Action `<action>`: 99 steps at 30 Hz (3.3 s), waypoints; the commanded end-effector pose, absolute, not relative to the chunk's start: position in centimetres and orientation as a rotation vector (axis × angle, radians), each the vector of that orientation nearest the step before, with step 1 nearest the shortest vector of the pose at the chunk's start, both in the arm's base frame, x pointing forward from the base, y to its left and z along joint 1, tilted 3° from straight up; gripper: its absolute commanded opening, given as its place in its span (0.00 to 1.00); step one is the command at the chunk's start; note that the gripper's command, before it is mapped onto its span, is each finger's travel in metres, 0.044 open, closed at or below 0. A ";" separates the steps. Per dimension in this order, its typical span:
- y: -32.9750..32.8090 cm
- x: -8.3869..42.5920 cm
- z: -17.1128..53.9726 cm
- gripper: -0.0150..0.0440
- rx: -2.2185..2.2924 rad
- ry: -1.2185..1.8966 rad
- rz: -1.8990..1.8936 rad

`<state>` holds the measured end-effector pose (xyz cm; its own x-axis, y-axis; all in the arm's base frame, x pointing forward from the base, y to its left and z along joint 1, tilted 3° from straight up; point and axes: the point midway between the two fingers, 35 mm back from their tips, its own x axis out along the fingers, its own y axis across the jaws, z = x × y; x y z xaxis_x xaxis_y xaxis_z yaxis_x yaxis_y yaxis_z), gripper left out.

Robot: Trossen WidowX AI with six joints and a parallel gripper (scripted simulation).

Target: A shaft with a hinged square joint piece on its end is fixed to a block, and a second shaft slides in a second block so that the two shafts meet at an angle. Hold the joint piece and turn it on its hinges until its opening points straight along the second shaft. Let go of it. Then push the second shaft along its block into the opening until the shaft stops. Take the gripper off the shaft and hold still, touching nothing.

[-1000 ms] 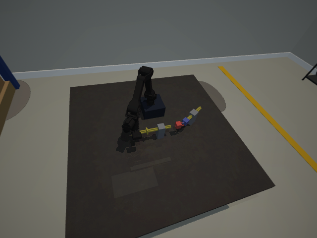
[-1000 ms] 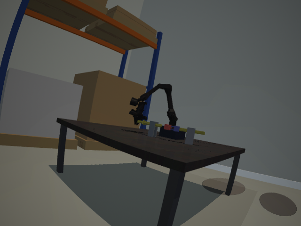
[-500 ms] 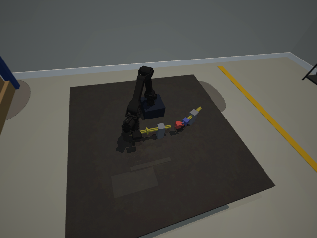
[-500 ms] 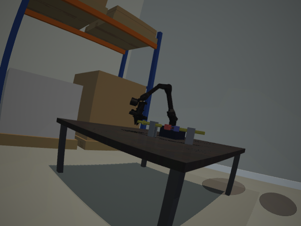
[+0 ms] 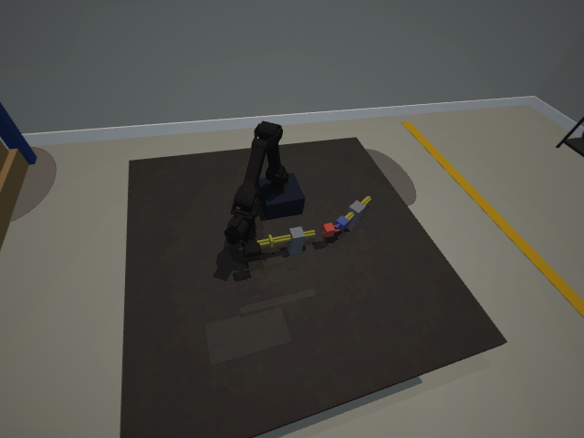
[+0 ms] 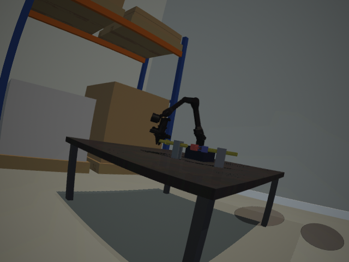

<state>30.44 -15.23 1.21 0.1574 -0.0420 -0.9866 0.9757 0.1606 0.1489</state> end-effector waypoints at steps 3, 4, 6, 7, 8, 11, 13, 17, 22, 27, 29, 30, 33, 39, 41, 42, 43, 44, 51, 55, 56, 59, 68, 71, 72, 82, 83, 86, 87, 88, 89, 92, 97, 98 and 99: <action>-15.2 30.4 1.2 0.37 1.116 1.145 -1.026; -15.2 30.4 1.1 0.37 1.113 1.151 -1.033; -15.1 30.4 1.1 0.37 1.107 1.159 -1.043; -15.1 30.4 1.1 0.37 1.104 1.164 -1.048; -15.1 30.4 1.1 0.37 1.101 1.168 -1.052; -15.1 30.4 1.1 0.37 1.092 1.180 -1.067; -15.1 30.4 1.1 0.37 1.086 1.189 -1.077; -15.1 30.4 1.1 0.37 1.073 1.206 -1.097; -15.1 30.4 1.2 0.36 1.069 1.205 -1.098; -15.1 30.4 1.2 0.30 1.069 1.205 -1.098; -15.1 30.4 1.2 0.25 1.069 1.205 -1.098; -15.1 30.4 1.2 0.25 1.069 1.205 -1.098; -15.0 30.4 1.2 0.25 1.068 1.206 -1.099; -14.3 30.3 1.1 0.25 1.066 1.214 -1.106; -14.0 30.3 1.1 0.25 1.065 1.217 -1.109; -13.8 30.2 1.1 0.25 1.064 1.218 -1.110; -13.7 30.2 1.1 0.25 1.064 1.219 -1.111; -13.5 30.2 1.1 0.25 1.064 1.220 -1.112; -12.5 30.1 1.0 0.25 1.063 1.223 -1.114; -11.9 30.0 1.0 0.25 1.063 1.224 -1.115; -11.7 29.9 1.0 0.25 1.063 1.224 -1.115; -11.3 29.9 0.9 0.25 1.063 1.225 -1.115; -9.8 29.7 0.8 0.25 1.064 1.226 -1.115; -9.4 29.6 0.8 0.25 1.064 1.226 -1.115; -9.2 29.6 0.8 0.25 1.064 1.226 -1.115; -7.7 29.3 0.7 0.25 1.065 1.227 -1.114; -7.5 29.3 0.7 0.25 1.065 1.227 -1.114; -7.1 29.3 0.7 0.25 1.065 1.228 -1.114; -7.1 29.2 0.7 0.25 1.065 1.228 -1.114; -7.1 29.2 0.7 0.25 1.065 1.228 -1.114; -7.6 29.3 0.7 0.25 1.058 1.224 -1.122; -7.6 29.3 0.7 0.25 1.058 1.224 -1.122; -7.6 29.3 0.7 0.25 1.058 1.224 -1.122; -7.6 29.3 0.7 0.25 1.058 1.224 -1.122; -7.6 29.3 0.7 0.30 1.058 1.224 -1.122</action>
<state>29.29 -7.56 0.68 0.0137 -0.0619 -0.9980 0.9891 0.1474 0.0045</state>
